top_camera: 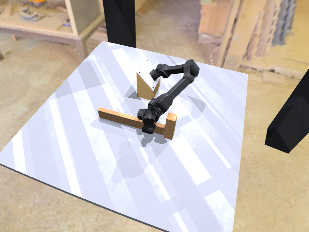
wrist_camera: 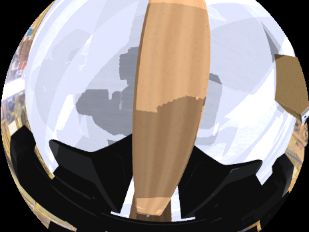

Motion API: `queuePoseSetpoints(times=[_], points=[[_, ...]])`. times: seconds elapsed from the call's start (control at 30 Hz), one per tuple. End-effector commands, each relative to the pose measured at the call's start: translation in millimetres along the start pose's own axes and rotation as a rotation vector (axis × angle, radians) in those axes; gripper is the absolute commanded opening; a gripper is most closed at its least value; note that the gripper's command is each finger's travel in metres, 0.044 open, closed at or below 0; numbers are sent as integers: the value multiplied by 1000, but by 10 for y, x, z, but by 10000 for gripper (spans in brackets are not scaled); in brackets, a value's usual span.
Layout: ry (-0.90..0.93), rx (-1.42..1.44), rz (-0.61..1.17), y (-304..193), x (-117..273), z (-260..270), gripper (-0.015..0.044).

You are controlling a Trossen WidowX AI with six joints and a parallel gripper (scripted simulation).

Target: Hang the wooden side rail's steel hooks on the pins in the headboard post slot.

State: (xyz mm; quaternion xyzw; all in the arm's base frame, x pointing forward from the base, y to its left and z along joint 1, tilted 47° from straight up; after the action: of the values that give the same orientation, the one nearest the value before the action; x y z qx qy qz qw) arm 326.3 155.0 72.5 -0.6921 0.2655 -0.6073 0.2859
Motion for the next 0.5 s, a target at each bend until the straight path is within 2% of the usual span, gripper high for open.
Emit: queuePoseSetpoints(times=[0.0,0.07,0.47], points=[[3,6,6,-7,-14,7,0],[3,6,6,-7,-17,7,0],[0,0,0,2,-1,0,315]])
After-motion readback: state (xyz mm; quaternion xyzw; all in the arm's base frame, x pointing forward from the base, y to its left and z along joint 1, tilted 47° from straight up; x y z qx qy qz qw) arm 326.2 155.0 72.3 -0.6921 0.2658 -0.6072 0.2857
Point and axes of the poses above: the point midway between the two fingers, 35 mm back from their tips, its own x axis back along the fingers, its own z axis across the jaws, y = z × x, the point moved 5 cm from there along x, back along the fingers, and after that the axes turned 10 degrees about -x, right-handed, at the moved point
